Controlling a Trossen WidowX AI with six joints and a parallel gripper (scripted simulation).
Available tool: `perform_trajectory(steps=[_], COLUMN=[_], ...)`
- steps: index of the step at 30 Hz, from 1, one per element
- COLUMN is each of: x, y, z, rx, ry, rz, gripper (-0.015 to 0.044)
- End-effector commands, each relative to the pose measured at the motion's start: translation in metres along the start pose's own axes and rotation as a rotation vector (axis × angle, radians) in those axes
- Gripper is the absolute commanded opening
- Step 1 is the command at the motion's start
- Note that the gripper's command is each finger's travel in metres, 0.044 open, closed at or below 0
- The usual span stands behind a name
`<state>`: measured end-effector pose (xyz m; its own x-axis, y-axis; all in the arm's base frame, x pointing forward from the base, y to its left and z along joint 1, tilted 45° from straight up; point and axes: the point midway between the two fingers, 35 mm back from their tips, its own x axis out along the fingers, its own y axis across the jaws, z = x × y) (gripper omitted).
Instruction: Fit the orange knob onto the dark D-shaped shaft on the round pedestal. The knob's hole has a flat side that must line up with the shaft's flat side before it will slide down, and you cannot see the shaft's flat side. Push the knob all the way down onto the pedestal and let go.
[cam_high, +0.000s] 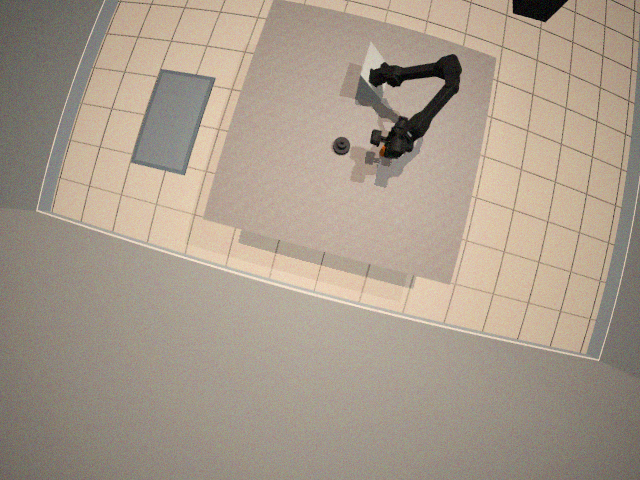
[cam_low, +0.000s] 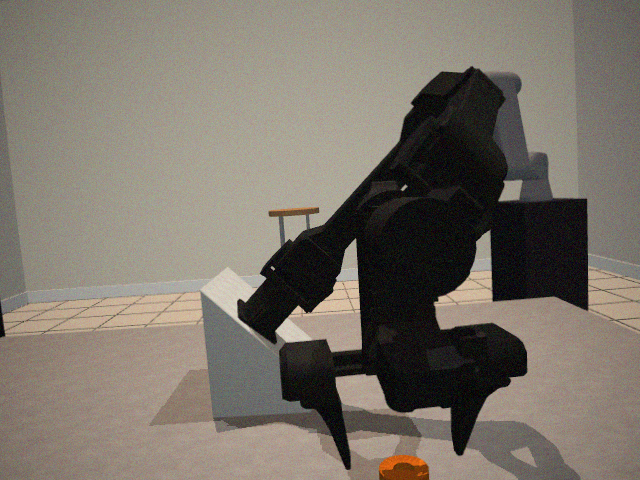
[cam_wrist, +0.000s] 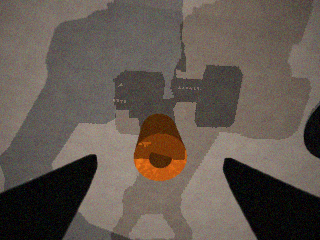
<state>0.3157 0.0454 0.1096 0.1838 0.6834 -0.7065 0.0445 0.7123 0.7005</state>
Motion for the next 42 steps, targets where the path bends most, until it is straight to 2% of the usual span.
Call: perform_trajectory(steps=[1,35,42], x=[0.008,0.059,0.059], y=[-0.001,0.001,0.001], z=[-0.001,-0.002,-0.002], rx=[0.006,0.006,0.006], ry=[0.003,0.002,0.002], rz=[0.002,0.007,0.007], gripper=[0.0440,0.0440,0.0256])
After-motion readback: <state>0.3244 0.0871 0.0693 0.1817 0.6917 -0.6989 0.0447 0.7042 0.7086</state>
